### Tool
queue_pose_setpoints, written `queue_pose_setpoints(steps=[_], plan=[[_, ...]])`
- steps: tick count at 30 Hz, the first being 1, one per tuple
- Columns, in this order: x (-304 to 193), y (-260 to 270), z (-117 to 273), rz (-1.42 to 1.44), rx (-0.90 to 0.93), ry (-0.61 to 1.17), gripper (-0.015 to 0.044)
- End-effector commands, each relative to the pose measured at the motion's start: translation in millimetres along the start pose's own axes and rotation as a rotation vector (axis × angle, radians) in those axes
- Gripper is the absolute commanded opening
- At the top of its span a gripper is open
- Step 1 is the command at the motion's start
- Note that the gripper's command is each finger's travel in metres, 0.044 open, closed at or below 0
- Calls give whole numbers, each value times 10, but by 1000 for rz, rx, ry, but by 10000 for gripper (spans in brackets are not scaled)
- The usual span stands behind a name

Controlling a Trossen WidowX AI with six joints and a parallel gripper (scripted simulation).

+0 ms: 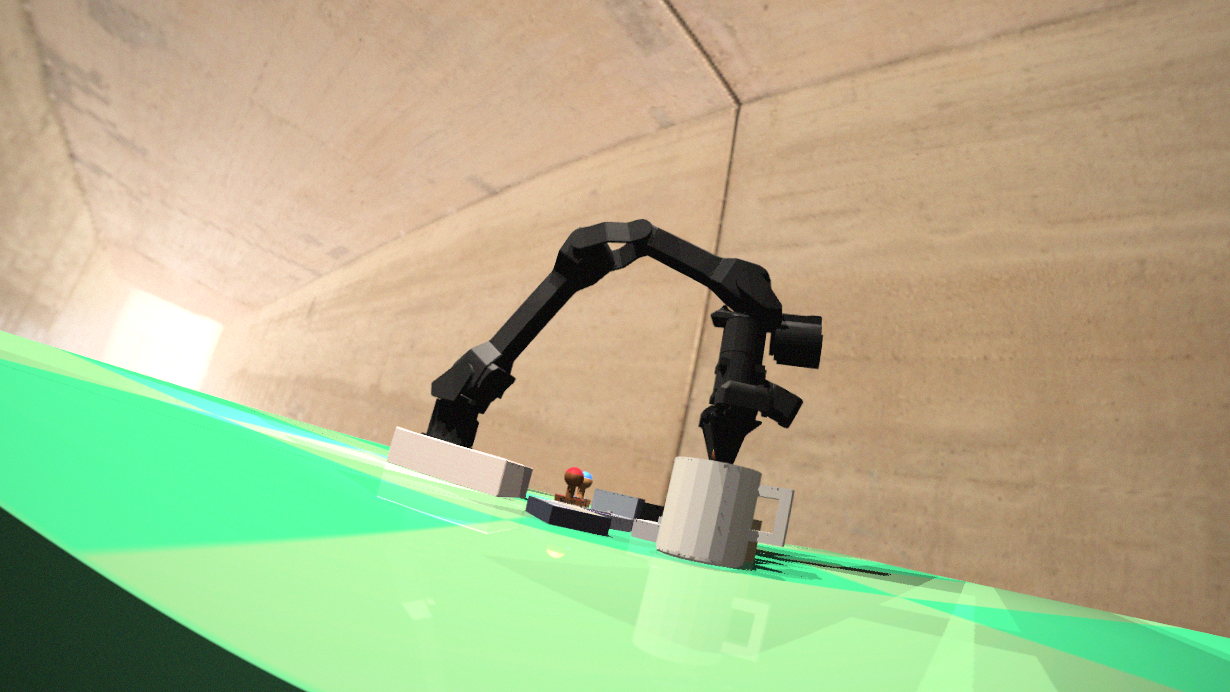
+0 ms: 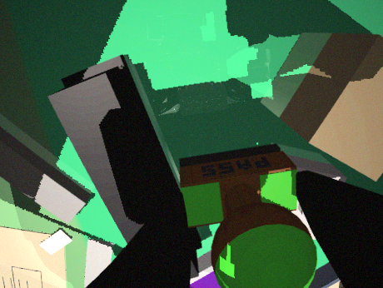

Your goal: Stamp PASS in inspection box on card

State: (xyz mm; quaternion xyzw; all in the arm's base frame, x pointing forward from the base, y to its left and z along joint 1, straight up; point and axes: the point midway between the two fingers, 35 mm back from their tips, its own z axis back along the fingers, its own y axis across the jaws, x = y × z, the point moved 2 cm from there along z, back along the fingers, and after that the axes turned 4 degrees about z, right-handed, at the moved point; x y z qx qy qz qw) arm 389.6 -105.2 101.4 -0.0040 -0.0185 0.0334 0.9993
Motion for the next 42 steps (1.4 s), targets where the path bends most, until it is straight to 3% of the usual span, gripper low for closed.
queue_pose_setpoints(steps=[1, 42], plan=[[1, -2, 30, 1, 0, -1, 0], [-1426, 119, 48, 1, 0, 10, 0]])
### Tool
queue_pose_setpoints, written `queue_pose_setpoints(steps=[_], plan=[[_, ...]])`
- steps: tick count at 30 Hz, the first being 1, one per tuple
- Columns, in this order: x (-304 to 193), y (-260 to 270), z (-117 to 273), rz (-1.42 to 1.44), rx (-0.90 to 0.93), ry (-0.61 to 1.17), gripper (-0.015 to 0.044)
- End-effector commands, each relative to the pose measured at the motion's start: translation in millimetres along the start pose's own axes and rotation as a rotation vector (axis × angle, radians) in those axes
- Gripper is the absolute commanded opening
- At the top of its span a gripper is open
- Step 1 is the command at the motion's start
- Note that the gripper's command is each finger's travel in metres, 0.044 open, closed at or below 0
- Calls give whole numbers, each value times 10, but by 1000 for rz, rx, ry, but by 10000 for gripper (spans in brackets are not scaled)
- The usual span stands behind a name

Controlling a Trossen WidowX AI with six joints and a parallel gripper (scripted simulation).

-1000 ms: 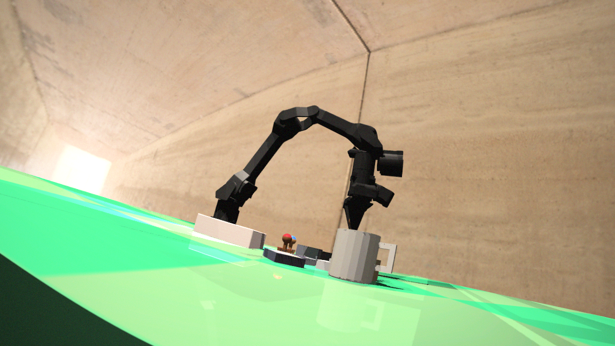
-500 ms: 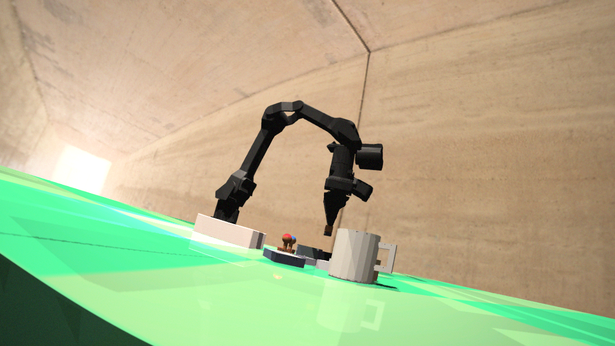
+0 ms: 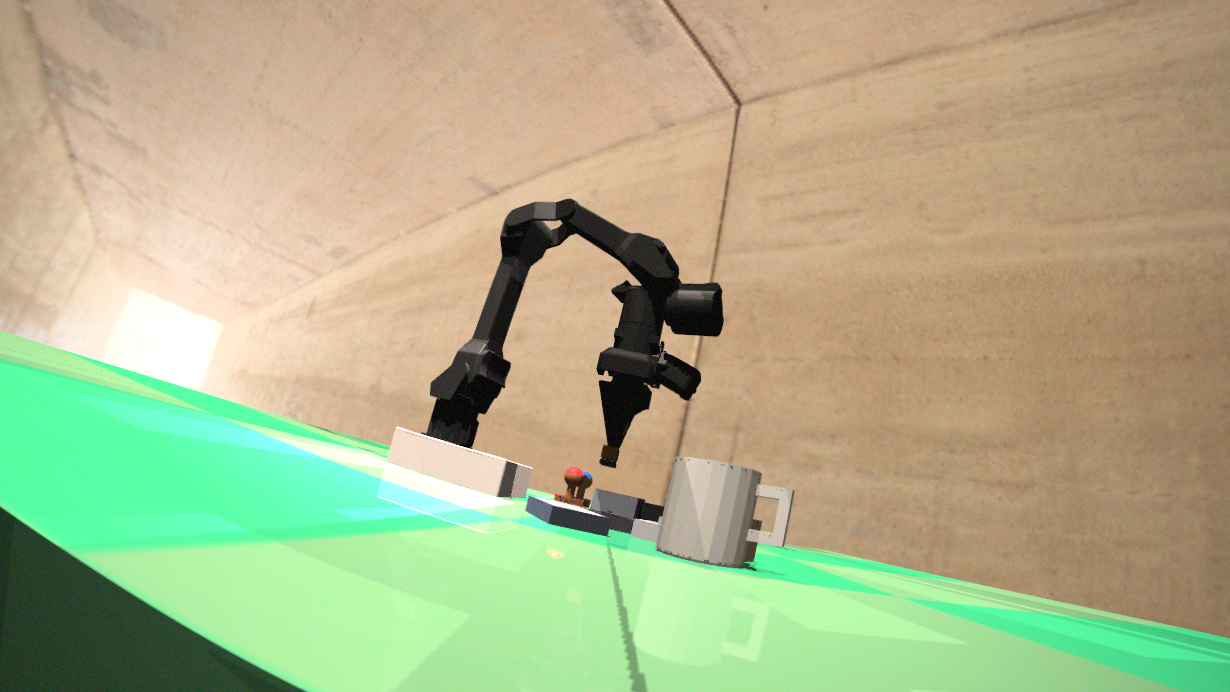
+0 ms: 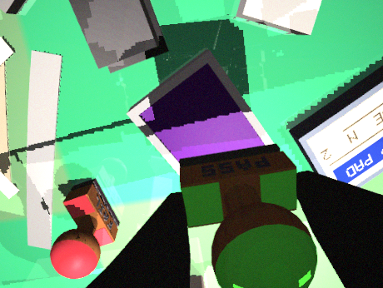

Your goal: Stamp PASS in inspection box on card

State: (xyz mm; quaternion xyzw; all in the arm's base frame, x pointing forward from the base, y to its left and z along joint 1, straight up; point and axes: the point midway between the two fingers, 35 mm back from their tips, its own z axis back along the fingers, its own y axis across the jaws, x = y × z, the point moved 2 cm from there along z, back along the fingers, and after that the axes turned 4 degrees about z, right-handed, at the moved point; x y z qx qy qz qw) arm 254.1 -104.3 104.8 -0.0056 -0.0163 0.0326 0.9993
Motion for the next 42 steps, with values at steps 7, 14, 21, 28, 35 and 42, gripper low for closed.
queue_pose_setpoints(steps=[7, 14, 21, 28, 35, 42], plan=[[-75, 19, -54, 3, 3, 5, 0], [-72, 18, -101, 2, 3, 5, 0], [-70, 16, -147, 2, 3, 5, 0], [-68, 15, -194, 2, 3, 5, 0], [-67, 15, -241, 2, 3, 5, 0], [-67, 15, -287, 1, 3, 5, 0]])
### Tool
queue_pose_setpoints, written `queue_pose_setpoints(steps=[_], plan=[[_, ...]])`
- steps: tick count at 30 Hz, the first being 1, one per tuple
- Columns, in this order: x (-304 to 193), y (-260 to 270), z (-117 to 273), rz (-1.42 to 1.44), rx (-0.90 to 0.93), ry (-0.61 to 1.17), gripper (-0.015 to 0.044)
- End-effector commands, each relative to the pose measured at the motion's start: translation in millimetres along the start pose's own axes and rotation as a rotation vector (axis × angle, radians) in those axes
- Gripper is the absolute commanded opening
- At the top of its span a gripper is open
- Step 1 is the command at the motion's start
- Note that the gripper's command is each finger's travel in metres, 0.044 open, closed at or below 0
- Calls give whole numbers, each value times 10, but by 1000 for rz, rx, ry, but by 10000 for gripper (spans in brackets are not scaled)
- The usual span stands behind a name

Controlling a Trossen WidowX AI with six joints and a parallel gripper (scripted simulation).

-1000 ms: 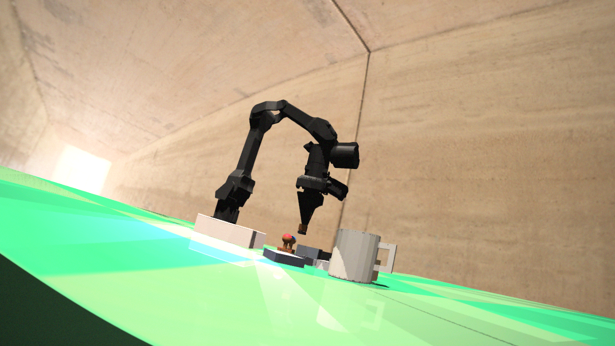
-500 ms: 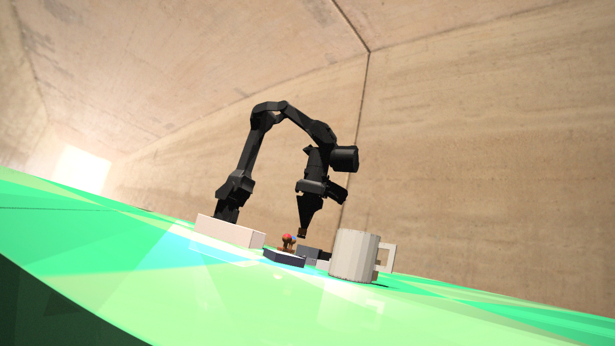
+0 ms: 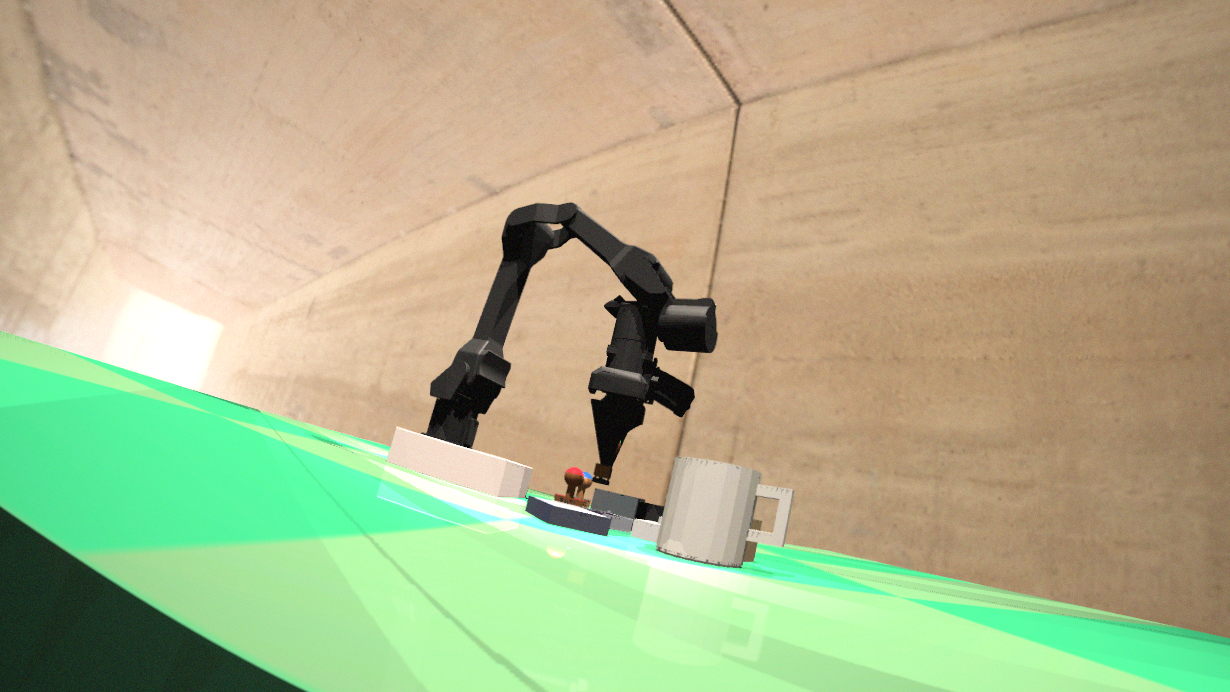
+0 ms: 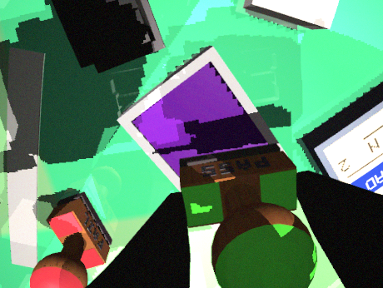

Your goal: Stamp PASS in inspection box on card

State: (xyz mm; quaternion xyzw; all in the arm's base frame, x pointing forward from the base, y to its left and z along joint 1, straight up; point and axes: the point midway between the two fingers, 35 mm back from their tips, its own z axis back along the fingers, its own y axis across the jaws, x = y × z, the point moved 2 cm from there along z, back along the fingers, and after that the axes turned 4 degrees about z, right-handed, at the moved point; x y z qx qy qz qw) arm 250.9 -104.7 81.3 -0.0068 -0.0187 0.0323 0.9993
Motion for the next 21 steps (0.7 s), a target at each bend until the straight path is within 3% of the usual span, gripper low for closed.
queue_pose_setpoints(steps=[1, 21], plan=[[-28, 14, -60, 2, 6, 10, 0], [-33, 16, -193, 1, 6, 10, 0]])
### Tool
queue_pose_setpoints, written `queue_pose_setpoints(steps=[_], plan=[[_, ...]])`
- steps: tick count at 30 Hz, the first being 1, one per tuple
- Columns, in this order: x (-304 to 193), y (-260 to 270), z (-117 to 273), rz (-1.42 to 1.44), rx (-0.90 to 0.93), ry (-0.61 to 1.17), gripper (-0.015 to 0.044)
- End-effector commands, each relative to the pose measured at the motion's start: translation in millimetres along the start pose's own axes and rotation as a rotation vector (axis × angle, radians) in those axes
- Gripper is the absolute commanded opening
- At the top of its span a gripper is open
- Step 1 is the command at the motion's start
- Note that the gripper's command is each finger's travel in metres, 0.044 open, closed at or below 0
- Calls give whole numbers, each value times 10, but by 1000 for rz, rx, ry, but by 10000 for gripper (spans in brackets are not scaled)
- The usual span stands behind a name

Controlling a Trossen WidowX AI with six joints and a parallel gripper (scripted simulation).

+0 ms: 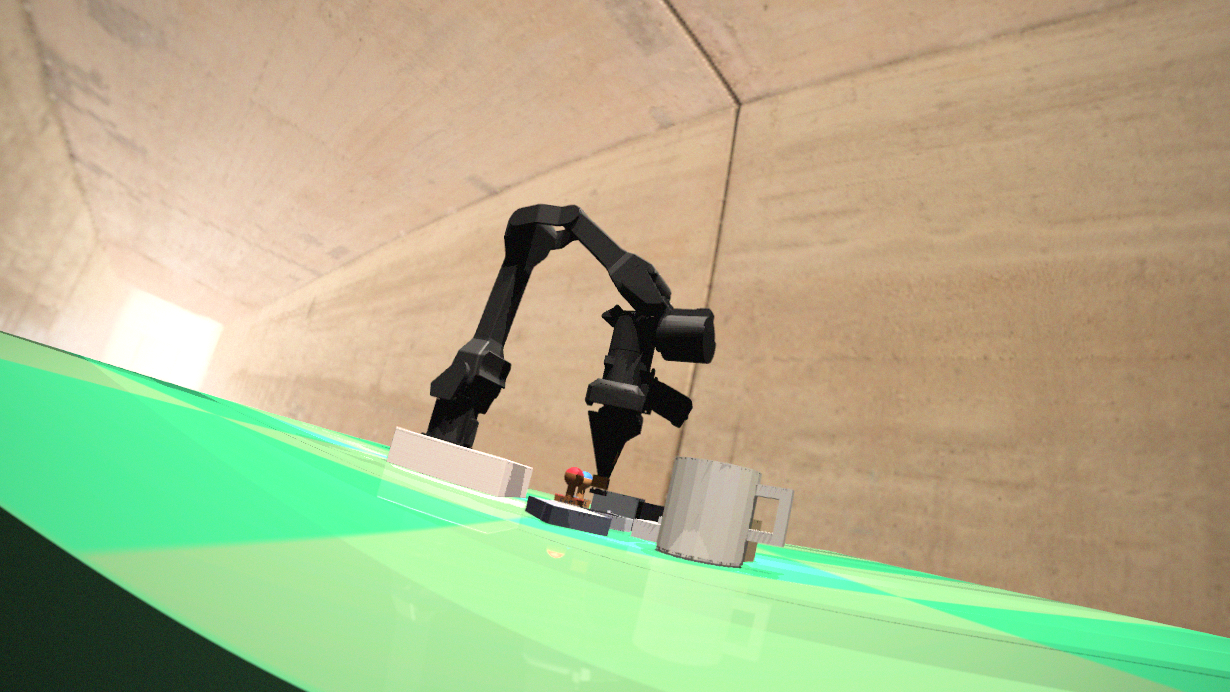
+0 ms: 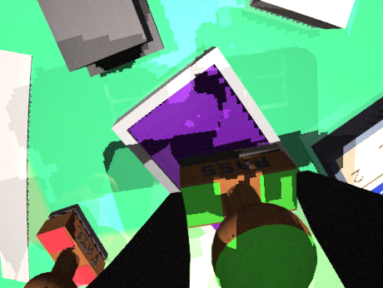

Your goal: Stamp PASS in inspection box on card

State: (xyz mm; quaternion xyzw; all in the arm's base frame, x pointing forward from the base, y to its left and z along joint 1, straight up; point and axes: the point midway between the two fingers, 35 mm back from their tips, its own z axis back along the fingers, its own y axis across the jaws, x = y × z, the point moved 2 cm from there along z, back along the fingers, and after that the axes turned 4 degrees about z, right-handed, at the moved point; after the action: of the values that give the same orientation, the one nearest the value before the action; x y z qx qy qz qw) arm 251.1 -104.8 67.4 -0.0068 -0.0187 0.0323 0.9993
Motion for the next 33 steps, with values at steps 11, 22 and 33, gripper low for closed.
queue_pose_setpoints(steps=[11, 22, 33], plan=[[-36, 18, -126, 1, 6, 10, 0], [-43, 21, -194, 0, 6, 10, 0], [-44, 21, -195, 0, 6, 10, 0]])
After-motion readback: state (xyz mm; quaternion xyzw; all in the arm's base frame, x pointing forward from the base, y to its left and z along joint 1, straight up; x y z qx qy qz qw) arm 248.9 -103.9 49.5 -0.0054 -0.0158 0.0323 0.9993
